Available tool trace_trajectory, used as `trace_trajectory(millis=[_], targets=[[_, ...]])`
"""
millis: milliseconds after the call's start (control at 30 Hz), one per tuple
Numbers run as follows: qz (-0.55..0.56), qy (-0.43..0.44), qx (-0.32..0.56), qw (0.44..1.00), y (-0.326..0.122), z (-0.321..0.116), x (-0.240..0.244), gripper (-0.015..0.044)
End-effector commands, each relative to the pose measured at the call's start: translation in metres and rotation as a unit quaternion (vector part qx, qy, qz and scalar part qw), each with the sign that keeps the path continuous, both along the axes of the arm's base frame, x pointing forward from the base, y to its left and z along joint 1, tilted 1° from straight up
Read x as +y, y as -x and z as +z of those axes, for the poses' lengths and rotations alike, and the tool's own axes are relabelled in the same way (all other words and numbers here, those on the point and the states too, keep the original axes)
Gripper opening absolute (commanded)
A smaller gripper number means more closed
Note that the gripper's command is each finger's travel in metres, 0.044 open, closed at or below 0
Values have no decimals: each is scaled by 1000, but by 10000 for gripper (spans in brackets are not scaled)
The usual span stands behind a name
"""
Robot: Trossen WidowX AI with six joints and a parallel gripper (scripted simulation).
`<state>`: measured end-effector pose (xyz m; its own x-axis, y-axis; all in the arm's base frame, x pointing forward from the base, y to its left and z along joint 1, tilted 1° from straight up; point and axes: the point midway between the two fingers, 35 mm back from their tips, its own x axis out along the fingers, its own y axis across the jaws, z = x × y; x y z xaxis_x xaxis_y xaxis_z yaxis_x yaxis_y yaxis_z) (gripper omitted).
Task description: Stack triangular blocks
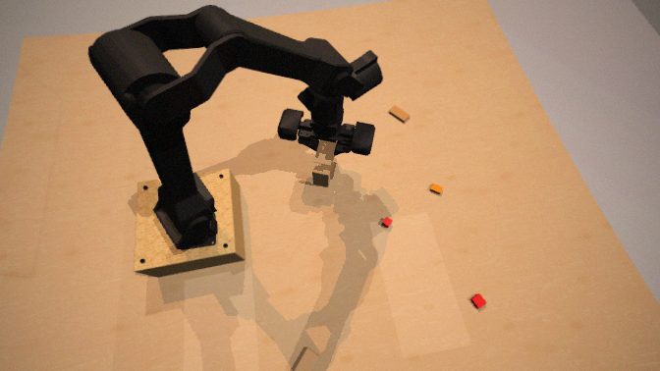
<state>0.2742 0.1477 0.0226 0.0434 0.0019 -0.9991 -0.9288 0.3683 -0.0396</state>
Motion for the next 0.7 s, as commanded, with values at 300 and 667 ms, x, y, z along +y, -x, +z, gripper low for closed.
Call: trace_trajectory(millis=[300, 667], targets=[[1, -1, 1, 1000, 1, -8, -3, 0], [1, 0, 1, 1000, 2, -15, -6, 0]])
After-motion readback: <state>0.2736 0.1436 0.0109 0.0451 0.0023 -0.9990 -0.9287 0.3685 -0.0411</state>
